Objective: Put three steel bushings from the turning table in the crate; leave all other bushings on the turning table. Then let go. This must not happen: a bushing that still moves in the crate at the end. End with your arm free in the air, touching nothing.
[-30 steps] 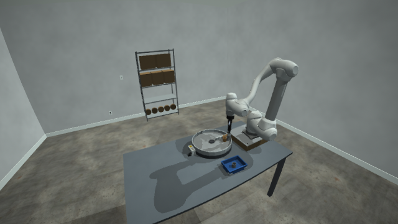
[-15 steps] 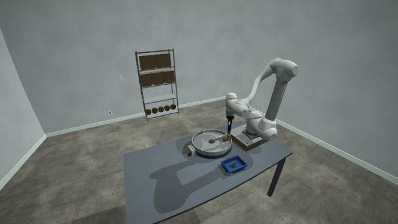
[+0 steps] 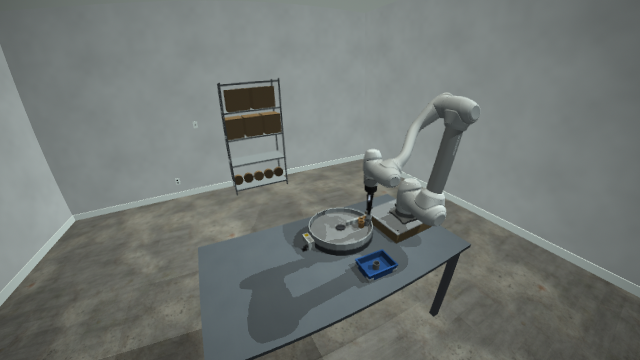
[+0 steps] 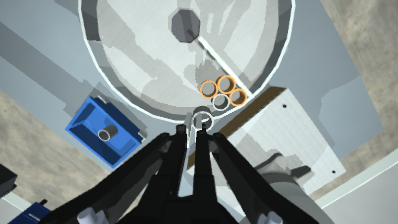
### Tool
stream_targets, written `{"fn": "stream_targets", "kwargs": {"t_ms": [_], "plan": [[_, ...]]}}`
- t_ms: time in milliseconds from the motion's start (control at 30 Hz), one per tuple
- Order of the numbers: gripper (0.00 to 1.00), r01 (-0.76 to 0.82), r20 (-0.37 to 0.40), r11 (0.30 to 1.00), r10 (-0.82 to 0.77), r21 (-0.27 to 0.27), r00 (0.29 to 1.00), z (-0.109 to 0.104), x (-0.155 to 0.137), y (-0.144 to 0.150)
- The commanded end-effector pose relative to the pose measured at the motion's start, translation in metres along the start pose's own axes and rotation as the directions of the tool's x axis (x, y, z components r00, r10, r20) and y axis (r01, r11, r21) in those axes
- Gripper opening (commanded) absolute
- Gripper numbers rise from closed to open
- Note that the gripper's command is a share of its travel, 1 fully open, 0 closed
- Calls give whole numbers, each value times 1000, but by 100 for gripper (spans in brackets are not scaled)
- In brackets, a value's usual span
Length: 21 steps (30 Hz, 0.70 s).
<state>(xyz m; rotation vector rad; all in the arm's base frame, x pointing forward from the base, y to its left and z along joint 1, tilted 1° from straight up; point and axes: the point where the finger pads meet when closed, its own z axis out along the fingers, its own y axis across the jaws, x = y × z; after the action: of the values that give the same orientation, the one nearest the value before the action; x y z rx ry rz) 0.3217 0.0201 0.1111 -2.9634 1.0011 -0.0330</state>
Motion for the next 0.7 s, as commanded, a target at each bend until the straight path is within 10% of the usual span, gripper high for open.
{"fn": "stream_targets", "kwargs": {"t_ms": [0,667], "plan": [[0,-3,3,1000,3,-2,1000,-1,-8,-13],[0,-3,3,1000,3,-2,1000,-1,-73,-147]]}}
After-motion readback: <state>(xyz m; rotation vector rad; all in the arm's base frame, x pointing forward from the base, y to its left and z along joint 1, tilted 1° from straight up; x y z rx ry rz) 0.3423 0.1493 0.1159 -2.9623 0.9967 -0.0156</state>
